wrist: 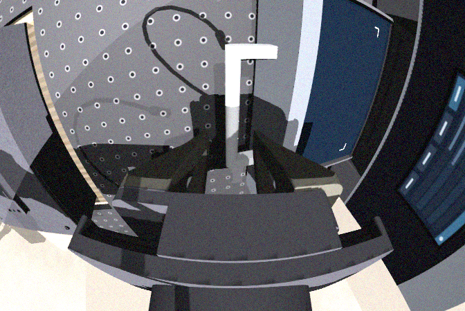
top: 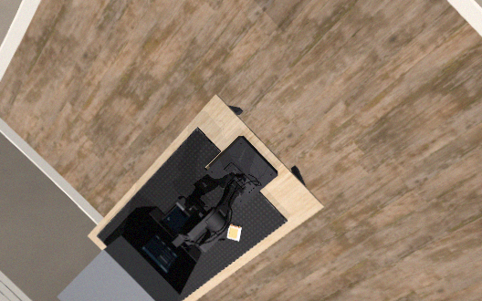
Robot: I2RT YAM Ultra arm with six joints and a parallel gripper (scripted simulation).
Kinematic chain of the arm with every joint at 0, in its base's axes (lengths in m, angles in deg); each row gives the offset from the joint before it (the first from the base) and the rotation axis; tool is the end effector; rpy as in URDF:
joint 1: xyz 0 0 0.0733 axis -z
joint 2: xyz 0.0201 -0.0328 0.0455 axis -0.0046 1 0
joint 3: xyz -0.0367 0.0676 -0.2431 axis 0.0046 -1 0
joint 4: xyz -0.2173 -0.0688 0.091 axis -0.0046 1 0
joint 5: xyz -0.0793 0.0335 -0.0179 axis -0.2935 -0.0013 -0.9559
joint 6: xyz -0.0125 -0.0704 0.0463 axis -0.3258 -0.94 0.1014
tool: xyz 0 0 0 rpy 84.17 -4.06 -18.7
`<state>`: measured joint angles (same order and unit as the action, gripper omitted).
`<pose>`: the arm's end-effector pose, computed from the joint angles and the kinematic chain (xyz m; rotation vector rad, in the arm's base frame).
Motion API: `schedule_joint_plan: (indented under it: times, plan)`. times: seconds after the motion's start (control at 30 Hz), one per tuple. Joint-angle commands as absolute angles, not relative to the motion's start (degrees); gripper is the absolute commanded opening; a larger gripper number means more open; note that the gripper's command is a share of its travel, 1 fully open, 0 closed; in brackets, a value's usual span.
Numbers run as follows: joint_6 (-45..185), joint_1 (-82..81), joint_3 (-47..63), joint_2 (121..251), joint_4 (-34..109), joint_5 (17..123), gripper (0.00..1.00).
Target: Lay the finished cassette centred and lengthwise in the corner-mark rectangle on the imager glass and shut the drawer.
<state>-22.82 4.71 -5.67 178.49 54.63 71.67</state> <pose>0.2951 -0.0196 0.1153 -2.0535 2.1098 -0.2419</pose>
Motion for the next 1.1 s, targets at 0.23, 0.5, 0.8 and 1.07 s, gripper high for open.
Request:
schedule_joint_plan:
  times: [0.23, 0.5, 0.8, 1.07]
  plan:
    - [-23.27, 5.54, -2.87, 175.53, 58.95, 72.48, 0.35]
    - [-23.35, 5.51, -1.92, 174.07, 61.36, 72.5, 0.35]
    - [-23.35, 5.55, -1.25, 174.18, 62.87, 72.53, 0.35]
    - [-23.36, 5.55, -1.23, 174.2, 62.89, 72.52, 0.35]
